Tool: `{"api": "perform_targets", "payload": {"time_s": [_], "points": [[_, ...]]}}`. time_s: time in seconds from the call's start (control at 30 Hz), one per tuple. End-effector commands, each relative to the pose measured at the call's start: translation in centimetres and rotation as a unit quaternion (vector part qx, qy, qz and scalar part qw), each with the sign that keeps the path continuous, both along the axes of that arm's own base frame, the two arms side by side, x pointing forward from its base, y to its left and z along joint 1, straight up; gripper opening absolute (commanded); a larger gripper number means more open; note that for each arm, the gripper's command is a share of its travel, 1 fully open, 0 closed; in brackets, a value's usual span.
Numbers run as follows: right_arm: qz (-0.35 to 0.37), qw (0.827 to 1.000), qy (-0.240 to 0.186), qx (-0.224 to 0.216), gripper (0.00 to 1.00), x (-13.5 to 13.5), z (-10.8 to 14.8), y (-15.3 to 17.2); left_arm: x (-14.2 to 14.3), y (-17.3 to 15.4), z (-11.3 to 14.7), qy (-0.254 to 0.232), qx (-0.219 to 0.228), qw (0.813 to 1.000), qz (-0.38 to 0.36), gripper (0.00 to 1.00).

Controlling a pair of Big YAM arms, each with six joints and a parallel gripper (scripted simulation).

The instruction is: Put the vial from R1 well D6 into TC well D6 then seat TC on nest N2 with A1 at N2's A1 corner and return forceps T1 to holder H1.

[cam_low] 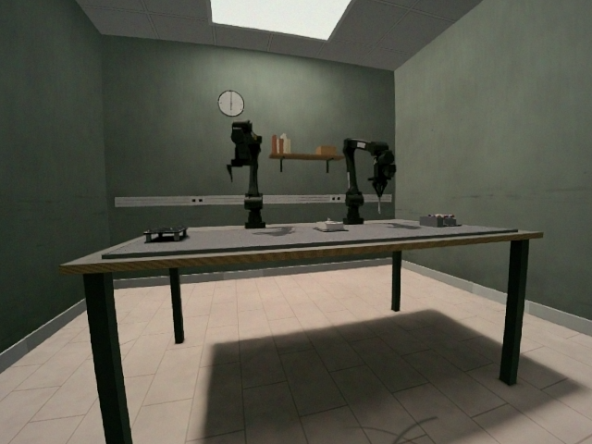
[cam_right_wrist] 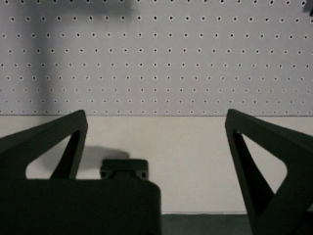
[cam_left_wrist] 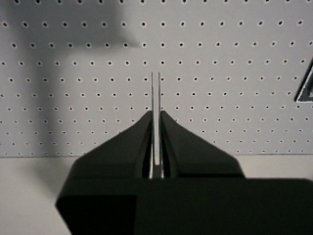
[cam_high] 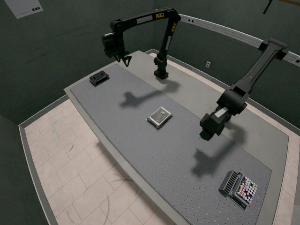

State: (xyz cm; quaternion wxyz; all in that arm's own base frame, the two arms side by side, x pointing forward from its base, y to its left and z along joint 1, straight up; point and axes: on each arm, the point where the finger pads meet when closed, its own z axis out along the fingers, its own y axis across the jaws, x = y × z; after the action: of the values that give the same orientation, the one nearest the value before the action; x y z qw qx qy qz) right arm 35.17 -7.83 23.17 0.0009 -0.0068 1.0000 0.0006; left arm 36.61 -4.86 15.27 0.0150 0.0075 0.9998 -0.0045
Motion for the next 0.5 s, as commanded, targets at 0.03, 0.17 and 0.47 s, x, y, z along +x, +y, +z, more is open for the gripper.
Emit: {"api": "perform_targets", "payload": {"time_s": [0.03,0.17,0.47], "points": [[-0.004,1.0,-0.017,-0.004,1.0,0.7,1.2,-0.2,-0.2,0.7,0.8,-0.006,-0.002,1.0,-0.009,0.07],[-0.004,1.0,-0.017,-0.004,1.0,0.7,1.2,-0.2,-0.2,1.3,0.8,-0.006,-0.002,1.0,-0.009,0.07],[-0.004,1.0,-0.017,-0.004,1.0,0.7,1.2,-0.2,0.1,2.8,1.0,-0.009,-0.002,1.0,-0.009,0.07]]}}
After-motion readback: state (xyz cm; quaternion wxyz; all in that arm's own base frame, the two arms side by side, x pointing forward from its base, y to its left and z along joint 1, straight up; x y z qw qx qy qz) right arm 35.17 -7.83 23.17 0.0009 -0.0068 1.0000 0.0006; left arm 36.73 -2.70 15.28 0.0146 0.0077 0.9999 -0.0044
